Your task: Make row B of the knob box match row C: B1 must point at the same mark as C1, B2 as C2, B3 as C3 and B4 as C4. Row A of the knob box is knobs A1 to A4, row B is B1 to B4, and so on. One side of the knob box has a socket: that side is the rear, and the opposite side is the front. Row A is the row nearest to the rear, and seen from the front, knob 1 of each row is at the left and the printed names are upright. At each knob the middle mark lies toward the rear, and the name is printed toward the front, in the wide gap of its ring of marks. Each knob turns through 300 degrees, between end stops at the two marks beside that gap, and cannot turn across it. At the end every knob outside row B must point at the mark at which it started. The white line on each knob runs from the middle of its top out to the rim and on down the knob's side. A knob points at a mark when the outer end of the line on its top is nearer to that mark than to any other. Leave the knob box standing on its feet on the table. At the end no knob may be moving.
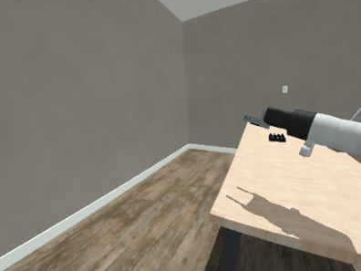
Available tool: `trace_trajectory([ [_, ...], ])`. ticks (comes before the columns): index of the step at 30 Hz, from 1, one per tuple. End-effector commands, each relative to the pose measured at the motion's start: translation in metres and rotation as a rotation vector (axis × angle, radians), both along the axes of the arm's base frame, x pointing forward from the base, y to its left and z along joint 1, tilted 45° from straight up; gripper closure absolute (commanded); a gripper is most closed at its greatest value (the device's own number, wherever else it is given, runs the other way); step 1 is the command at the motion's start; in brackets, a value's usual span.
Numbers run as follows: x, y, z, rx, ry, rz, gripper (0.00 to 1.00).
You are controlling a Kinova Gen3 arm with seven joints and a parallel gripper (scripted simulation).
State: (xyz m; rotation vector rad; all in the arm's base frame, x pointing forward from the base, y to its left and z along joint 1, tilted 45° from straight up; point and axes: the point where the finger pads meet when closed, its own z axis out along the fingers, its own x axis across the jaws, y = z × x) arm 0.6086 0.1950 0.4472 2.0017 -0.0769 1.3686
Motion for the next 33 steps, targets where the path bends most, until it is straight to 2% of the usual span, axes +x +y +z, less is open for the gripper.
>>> trace_trajectory([
  [1,0.000,-0.001,0.001,0.001,-0.002,-0.002,0.00],
  [23,0.000,-0.003,0.002,0.005,-0.002,-0.005,0.00],
  [33,-0.004,-0.009,-0.008,0.046,0.011,-0.028,0.00],
])
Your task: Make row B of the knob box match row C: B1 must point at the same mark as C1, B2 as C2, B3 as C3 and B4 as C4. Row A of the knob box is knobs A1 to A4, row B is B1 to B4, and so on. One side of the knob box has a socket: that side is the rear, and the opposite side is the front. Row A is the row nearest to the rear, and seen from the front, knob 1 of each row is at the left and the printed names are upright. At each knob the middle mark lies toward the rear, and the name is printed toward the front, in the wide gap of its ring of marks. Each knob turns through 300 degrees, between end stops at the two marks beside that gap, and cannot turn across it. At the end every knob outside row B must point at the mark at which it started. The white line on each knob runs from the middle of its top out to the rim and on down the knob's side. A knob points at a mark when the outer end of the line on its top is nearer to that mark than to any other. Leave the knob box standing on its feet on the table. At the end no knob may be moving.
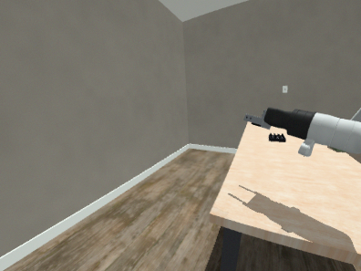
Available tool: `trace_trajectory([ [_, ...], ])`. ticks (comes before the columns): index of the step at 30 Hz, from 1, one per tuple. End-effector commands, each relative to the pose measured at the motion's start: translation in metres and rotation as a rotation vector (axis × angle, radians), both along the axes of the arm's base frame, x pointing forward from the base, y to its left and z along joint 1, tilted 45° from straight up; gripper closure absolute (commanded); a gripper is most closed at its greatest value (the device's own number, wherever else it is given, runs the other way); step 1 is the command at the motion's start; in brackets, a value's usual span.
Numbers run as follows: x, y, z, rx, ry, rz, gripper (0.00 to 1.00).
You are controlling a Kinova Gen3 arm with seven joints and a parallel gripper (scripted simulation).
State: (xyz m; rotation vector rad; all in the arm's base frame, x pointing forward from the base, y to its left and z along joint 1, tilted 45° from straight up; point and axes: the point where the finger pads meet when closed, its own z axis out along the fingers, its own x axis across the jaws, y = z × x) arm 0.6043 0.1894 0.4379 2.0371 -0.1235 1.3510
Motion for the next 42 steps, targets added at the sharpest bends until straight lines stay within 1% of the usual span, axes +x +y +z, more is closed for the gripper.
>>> trace_trajectory([
  [1,0.000,-0.003,0.001,0.005,-0.001,-0.005,0.00],
  [5,-0.004,-0.008,-0.009,0.045,0.011,-0.028,0.00],
  [9,-0.011,-0.016,-0.022,0.102,0.029,-0.062,0.00],
  [13,-0.020,-0.025,-0.040,0.177,0.051,-0.107,0.00],
  [16,-0.028,-0.034,-0.057,0.248,0.073,-0.149,0.00],
  [18,-0.028,-0.034,-0.057,0.248,0.073,-0.149,0.00],
  [21,-0.037,-0.045,-0.076,0.332,0.097,-0.197,0.00],
  [24,-0.046,-0.060,-0.101,0.429,0.130,-0.250,0.00],
  [33,-0.082,-0.106,-0.181,0.757,0.234,-0.439,0.00],
  [35,-0.082,-0.106,-0.181,0.757,0.234,-0.439,0.00],
  [39,-0.097,-0.125,-0.216,0.903,0.279,-0.523,0.00],
  [40,-0.097,-0.125,-0.216,0.903,0.279,-0.523,0.00],
  [42,-0.105,-0.135,-0.232,0.971,0.300,-0.562,0.00],
])
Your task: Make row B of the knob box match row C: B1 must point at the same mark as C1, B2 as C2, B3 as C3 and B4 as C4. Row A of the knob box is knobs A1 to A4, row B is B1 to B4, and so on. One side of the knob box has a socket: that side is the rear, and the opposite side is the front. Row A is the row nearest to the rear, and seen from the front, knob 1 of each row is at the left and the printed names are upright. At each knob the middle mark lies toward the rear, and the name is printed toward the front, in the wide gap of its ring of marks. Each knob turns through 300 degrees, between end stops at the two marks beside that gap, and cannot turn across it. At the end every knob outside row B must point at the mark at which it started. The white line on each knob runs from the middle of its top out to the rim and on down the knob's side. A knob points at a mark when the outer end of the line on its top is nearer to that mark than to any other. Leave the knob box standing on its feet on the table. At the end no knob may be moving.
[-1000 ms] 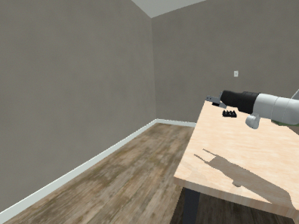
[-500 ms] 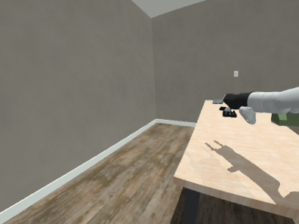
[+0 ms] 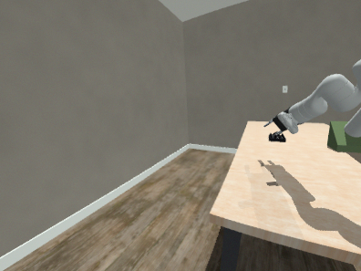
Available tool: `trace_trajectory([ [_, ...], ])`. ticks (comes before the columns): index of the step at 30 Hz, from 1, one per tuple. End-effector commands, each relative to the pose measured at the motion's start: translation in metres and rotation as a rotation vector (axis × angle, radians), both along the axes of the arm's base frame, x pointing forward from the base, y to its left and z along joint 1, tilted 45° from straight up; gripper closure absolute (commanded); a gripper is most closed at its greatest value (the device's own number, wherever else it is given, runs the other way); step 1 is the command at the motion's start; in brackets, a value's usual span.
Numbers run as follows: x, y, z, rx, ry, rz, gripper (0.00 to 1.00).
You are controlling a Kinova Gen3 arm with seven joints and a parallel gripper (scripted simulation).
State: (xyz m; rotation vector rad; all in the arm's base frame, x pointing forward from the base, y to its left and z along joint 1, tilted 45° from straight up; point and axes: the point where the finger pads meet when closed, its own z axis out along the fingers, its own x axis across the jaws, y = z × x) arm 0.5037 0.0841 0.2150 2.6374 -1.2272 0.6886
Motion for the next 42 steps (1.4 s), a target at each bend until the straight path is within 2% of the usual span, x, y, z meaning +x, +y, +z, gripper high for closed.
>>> trace_trajectory([
  [1,-0.004,-0.029,-0.009,0.038,0.020,-0.056,0.00],
  [2,-0.008,-0.034,-0.017,0.069,0.032,-0.074,0.00],
  [4,-0.008,-0.034,-0.017,0.069,0.032,-0.074,0.00],
  [7,-0.014,-0.042,-0.032,0.132,0.048,-0.112,0.00],
  [16,-0.014,-0.042,-0.032,0.132,0.048,-0.112,0.00],
  [17,-0.018,-0.046,-0.039,0.160,0.060,-0.126,0.00],
  [24,-0.018,-0.046,-0.039,0.160,0.060,-0.126,0.00],
  [25,-0.021,-0.049,-0.046,0.188,0.071,-0.142,0.00],
  [42,-0.024,-0.053,-0.052,0.215,0.079,-0.158,0.00],
])
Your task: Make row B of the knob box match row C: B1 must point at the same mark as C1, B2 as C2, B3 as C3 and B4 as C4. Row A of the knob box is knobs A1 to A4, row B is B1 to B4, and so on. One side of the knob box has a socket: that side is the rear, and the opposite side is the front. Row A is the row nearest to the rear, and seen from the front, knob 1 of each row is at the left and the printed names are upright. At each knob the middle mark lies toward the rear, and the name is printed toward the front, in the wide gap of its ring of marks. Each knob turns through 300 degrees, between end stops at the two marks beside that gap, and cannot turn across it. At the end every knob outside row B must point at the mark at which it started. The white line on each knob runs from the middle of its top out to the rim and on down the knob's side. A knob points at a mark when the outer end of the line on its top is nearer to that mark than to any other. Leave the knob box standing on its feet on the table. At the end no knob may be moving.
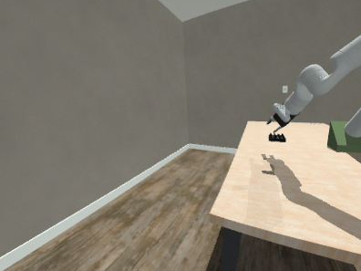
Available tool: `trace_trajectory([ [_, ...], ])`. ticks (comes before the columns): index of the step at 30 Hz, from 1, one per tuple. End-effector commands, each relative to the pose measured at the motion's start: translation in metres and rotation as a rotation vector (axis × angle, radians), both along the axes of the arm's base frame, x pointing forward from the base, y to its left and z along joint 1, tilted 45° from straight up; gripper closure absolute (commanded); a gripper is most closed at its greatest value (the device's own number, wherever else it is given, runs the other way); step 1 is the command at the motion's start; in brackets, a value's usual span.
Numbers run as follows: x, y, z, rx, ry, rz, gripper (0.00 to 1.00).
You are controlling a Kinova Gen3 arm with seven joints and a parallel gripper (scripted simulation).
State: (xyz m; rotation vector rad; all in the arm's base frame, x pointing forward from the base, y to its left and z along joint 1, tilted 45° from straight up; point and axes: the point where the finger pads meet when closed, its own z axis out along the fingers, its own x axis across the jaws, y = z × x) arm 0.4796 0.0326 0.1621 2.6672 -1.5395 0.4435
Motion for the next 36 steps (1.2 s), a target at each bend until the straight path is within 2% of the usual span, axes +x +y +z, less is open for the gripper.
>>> trace_trajectory([
  [1,0.000,-0.002,0.000,0.000,-0.001,-0.003,0.00],
  [3,0.000,-0.002,0.000,0.000,-0.001,-0.003,0.00],
  [4,-0.002,-0.005,-0.006,0.028,0.005,-0.020,0.00],
  [12,-0.002,-0.005,-0.006,0.028,0.005,-0.020,0.00],
  [13,-0.005,-0.009,-0.012,0.054,0.014,-0.035,0.00],
  [21,-0.005,-0.009,-0.012,0.054,0.014,-0.035,0.00],
  [22,-0.008,-0.012,-0.019,0.079,0.024,-0.049,0.00],
  [30,-0.008,-0.012,-0.019,0.079,0.024,-0.049,0.00],
  [31,-0.011,-0.016,-0.025,0.104,0.032,-0.063,0.00],
  [36,-0.011,-0.016,-0.025,0.104,0.032,-0.063,0.00],
])
